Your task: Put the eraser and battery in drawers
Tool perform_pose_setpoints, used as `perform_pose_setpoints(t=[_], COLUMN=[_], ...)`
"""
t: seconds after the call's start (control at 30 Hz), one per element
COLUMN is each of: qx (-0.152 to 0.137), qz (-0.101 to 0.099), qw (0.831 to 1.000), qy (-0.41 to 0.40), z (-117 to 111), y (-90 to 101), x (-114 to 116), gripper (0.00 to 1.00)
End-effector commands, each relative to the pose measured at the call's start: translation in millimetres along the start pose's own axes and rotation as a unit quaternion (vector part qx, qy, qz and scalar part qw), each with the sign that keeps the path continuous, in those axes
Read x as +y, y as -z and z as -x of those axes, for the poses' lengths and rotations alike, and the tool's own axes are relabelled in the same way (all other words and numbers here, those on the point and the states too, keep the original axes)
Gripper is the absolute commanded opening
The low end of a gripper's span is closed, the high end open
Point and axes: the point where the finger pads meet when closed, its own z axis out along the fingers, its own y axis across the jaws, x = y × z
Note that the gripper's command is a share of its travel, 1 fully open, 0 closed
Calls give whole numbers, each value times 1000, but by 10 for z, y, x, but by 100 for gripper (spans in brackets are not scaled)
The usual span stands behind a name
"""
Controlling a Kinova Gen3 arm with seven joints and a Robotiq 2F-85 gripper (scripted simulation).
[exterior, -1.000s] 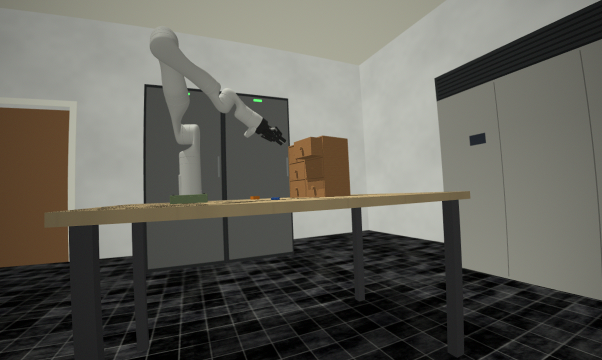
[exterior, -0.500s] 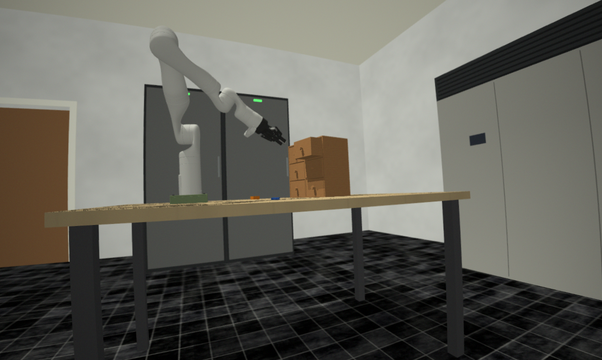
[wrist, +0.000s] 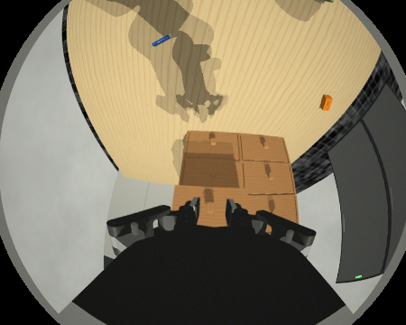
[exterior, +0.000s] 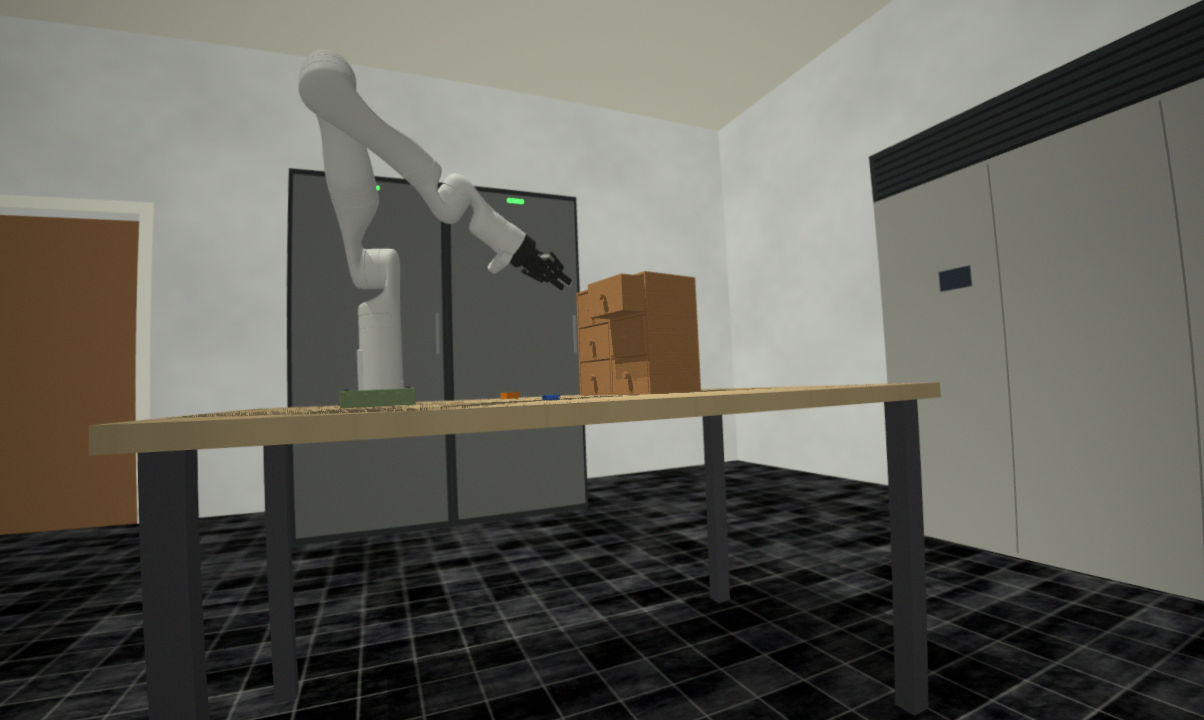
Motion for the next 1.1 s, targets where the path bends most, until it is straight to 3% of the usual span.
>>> perform_pose_setpoints(t=[0.0,1.07], qx=[2,29], qz=[-2,-2], qw=[1000,1000], qy=[2,2], z=[9,31], y=[8,69], x=[-12,-10], gripper=[33,33])
